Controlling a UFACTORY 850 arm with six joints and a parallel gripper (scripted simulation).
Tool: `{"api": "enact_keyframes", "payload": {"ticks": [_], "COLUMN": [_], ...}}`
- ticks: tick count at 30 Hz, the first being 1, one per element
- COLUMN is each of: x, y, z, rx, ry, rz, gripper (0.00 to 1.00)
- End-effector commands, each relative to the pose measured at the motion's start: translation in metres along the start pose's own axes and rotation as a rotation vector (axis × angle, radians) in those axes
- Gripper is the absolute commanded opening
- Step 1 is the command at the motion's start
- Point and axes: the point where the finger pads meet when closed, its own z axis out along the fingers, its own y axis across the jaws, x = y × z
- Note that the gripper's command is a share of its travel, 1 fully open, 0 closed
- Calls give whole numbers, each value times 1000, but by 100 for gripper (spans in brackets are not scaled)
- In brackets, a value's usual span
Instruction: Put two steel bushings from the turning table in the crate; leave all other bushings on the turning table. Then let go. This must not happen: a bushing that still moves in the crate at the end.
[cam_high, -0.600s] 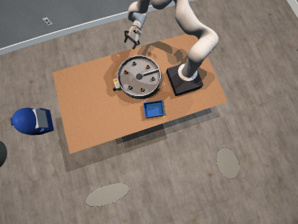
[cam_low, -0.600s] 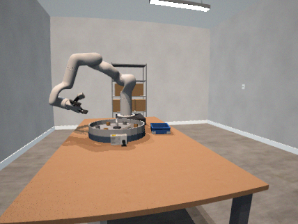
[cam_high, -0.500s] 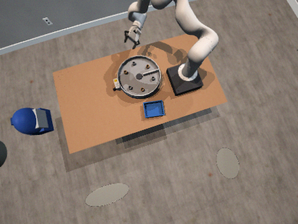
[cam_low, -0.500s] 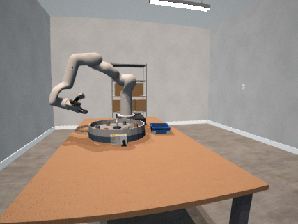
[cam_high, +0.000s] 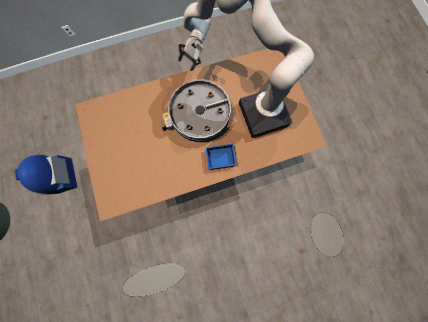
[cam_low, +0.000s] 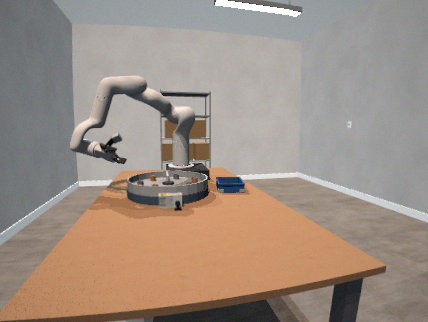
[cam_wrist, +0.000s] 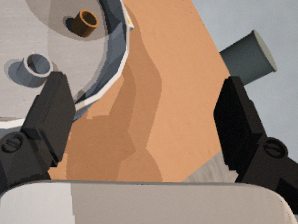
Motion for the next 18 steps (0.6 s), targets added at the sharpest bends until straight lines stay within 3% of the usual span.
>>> {"api": "enact_keyframes", "payload": {"ticks": [1,3,6,14,16,17,18], "x": [1,6,25,64,64,78,81], "y": [0,-4,-23,-65,-65,-81,-84], "z": [1,10,40,82,82,92,94], "rx": [7,47,196,481,481,584,605], "ry": [0,-2,-14,-67,-67,-96,-102], "rz": [1,16,66,123,123,130,130], "gripper": [100,100,100,100,100,100,100]}}
